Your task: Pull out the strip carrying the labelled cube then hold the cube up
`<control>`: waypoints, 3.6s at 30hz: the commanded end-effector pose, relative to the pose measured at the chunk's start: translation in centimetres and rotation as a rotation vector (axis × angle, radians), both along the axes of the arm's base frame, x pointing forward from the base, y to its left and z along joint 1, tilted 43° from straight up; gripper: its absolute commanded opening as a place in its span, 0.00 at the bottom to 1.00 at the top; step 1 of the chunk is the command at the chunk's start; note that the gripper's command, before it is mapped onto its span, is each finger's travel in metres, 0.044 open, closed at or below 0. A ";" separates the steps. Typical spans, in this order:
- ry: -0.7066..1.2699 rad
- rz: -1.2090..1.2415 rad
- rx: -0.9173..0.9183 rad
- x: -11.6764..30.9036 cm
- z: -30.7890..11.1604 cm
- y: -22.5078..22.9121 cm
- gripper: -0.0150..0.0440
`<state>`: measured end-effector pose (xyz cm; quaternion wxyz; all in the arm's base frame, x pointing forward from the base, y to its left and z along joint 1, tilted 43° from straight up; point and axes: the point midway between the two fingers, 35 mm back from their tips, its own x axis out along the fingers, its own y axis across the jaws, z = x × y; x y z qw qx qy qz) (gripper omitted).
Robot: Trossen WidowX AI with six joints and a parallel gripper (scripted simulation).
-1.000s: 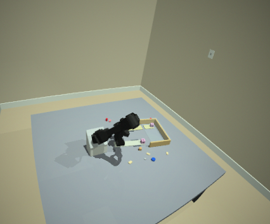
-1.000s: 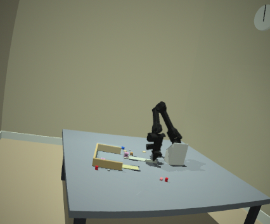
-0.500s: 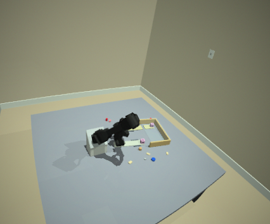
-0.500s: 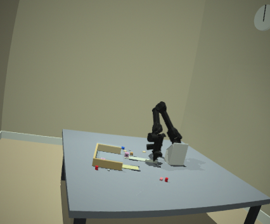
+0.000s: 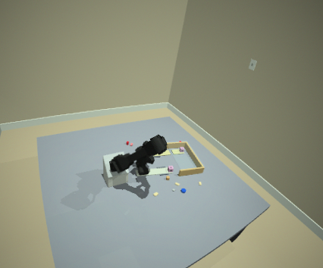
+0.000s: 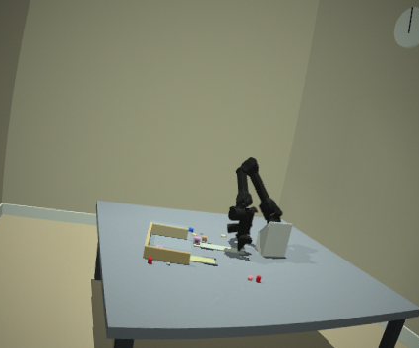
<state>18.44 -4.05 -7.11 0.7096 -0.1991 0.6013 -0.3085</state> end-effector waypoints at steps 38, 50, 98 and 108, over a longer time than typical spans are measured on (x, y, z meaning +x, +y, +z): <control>-0.023 -0.058 0.009 11.7 6.3 2.5 1.00; -0.026 -0.058 0.009 16.4 7.8 2.2 1.00; -0.029 -0.058 0.006 20.9 5.1 -2.2 0.68; -0.036 -0.062 0.012 21.0 5.3 -2.1 0.45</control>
